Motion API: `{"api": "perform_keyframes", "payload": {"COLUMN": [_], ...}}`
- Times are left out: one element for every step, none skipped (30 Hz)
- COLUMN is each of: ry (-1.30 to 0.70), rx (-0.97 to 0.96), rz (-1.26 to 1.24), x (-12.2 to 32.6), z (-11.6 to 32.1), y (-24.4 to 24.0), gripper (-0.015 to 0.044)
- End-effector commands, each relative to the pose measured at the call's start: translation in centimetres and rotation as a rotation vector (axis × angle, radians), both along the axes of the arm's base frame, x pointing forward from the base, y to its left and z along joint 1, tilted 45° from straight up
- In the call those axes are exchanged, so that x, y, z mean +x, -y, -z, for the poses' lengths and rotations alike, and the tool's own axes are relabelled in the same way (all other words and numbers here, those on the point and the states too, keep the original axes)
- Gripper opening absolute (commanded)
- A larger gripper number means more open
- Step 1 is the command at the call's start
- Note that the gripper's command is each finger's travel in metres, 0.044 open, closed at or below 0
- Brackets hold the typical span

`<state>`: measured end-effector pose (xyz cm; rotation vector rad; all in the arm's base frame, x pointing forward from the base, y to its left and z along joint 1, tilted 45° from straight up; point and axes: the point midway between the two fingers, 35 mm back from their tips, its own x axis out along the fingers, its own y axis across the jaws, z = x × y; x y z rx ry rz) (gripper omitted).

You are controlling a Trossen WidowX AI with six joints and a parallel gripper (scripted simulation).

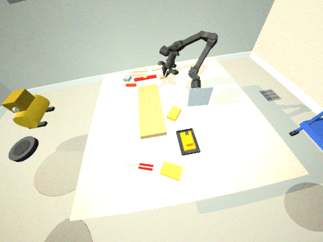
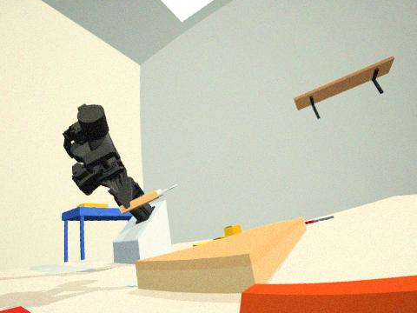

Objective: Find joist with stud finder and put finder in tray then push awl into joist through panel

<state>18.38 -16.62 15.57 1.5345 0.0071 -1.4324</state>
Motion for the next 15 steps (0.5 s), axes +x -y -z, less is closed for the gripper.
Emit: {"api": "perform_keyframes", "payload": {"ry": [-0.018,-0.023,-0.029,-0.034,-0.04,-0.045,-0.05,-0.056,-0.061,-0.066,-0.072,-0.077,-0.082,-0.088,-0.093], "rx": [-0.024,-0.034,-0.043,-0.053,-0.064,-0.076,-0.088,-0.1,-0.113,-0.127,-0.141,-0.156,-0.172,-0.188,-0.204], "rz": [-0.107,-0.138,-0.168,-0.199,-0.229,-0.26,-0.29,-0.32,-0.351,-0.381,-0.411,-0.441,-0.47,-0.5,-0.529], "x": [0.5,0.7,0.8,0.9,1.1,1.2,1.4,1.5,1.7,1.8,1.9,2.1,2.2,2.3,2.5], "z": [-0.1,-0.1,-0.1,-0.2,-0.2,-0.3,-0.3,-0.4,-0.5,-0.5,-0.6,-0.7,-0.7,-0.8,-0.9], "y": [-0.2,-0.2,-0.3,-0.3,-0.3,-0.4,-0.4,-0.4,-0.5,-0.5,-0.6,-0.6,-0.6,-0.7,-0.7], "gripper": [0.0,0.0,0.0,0.0,0.0,0.0,0.0,0.0,0.0,0.0,0.0,0.0,0.0,0.0,0.0]}}
